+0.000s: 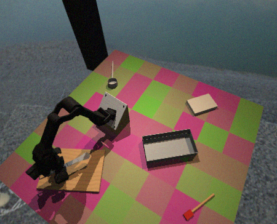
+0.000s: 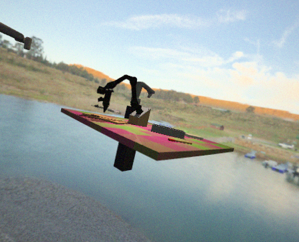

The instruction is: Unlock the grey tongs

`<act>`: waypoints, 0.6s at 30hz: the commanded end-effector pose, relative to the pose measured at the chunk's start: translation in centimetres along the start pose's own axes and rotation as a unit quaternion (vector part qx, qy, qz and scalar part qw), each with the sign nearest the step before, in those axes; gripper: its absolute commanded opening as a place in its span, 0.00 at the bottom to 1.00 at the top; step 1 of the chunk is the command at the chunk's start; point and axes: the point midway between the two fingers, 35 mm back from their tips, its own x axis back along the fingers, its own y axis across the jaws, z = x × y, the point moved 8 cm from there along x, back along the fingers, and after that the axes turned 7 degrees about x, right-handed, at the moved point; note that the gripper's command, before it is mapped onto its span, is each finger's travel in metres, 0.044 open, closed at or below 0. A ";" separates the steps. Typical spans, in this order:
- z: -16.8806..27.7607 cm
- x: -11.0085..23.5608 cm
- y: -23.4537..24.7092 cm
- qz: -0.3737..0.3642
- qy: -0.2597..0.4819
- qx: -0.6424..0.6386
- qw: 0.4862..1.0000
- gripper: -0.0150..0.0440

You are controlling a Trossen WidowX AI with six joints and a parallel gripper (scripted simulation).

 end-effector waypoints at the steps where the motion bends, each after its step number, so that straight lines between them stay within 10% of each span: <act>1: 0.2 -0.8 -0.1 0.004 0.004 -0.003 1.000 0.00; 10: 0.3 -1.7 -0.1 0.004 0.004 -0.002 1.000 0.00; 18: 0.2 -1.4 0.0 0.001 0.002 0.001 1.000 0.36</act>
